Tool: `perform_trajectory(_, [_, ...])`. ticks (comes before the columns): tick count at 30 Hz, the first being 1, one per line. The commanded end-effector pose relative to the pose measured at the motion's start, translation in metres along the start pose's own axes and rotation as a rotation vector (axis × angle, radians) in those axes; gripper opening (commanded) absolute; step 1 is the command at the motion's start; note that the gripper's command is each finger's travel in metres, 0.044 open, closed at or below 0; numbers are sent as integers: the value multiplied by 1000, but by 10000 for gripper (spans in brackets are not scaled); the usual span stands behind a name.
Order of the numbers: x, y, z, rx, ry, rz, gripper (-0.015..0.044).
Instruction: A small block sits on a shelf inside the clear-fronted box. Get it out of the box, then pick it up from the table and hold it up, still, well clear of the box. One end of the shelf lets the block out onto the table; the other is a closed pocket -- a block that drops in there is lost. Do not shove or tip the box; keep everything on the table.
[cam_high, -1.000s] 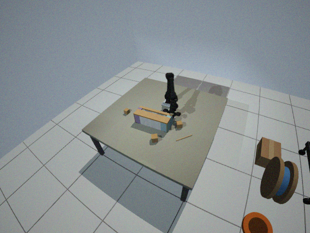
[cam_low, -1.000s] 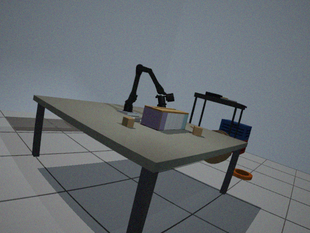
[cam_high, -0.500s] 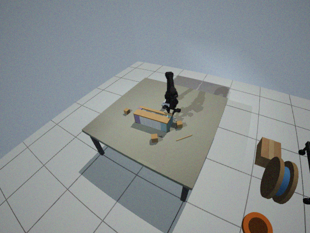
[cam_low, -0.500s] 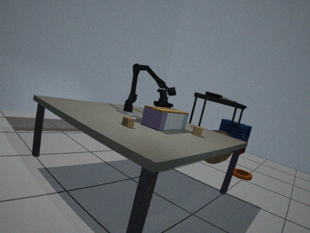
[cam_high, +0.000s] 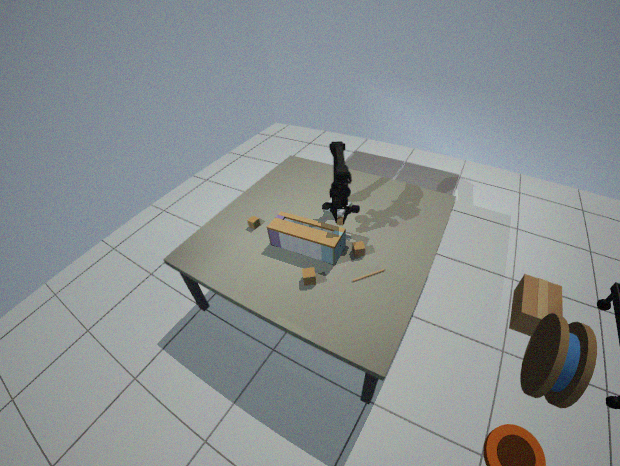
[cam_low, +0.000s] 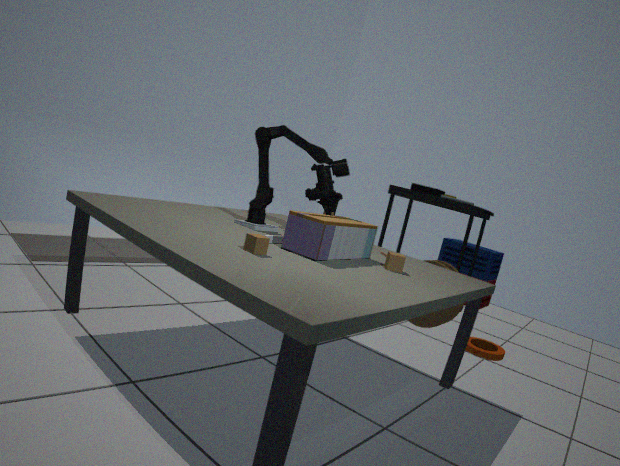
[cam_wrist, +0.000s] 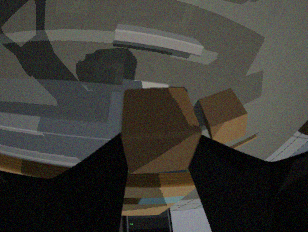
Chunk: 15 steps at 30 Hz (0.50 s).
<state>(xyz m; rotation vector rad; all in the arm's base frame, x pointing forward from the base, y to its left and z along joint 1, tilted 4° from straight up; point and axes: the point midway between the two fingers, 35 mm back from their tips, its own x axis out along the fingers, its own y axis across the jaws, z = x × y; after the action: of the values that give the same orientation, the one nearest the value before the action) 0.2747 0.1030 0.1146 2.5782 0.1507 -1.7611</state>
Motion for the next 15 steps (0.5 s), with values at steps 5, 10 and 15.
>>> perform_trajectory(5, [-49, 9, -3, -159, 59, -84, 0])
perform_trajectory(10, [-63, 12, -2, -210, 79, -105, 0])
perform_trajectory(15, [-63, 12, -2, -210, 79, -105, 0])
